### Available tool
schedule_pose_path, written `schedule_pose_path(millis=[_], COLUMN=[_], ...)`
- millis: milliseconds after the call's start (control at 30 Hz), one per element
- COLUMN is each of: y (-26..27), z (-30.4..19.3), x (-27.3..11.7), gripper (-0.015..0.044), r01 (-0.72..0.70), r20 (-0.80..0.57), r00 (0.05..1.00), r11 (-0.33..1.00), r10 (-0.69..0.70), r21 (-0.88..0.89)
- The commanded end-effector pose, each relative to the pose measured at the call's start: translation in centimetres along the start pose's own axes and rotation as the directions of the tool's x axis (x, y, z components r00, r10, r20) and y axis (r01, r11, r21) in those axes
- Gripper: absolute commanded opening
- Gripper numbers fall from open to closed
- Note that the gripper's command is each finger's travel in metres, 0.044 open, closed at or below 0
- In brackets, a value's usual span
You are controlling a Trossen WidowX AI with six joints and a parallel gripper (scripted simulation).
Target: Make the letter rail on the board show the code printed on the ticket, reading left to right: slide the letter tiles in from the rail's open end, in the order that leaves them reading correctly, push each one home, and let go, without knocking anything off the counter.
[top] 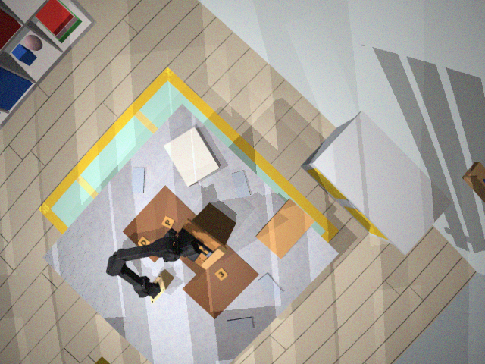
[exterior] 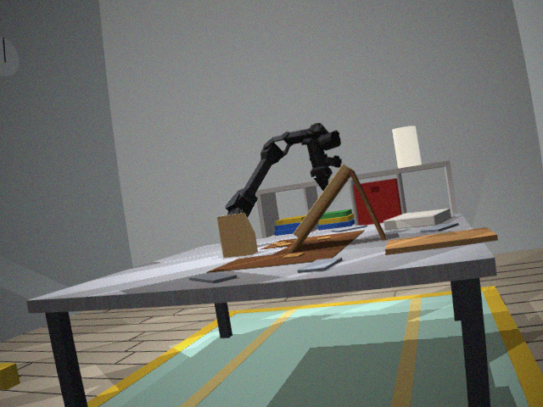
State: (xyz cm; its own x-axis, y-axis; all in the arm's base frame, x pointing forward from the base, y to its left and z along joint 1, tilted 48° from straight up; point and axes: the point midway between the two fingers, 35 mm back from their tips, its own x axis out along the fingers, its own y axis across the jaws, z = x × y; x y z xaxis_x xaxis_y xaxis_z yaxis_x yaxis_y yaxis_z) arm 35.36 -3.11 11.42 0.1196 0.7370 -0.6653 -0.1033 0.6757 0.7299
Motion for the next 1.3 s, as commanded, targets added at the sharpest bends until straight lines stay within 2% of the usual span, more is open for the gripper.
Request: schedule_pose_path(millis=[0, 1267], y=[0.07, -0.69], z=[0.23, 0.49], x=[0.22, 0.62], gripper=[0.0, 0.0], r01=[-0.004, -0.004], r20=[0.003, 0.003], r00=[1.0, 1.0], r11=[1.0, 1.0], r10=[0.004, 0.004], r21=[0.001, 0.001])
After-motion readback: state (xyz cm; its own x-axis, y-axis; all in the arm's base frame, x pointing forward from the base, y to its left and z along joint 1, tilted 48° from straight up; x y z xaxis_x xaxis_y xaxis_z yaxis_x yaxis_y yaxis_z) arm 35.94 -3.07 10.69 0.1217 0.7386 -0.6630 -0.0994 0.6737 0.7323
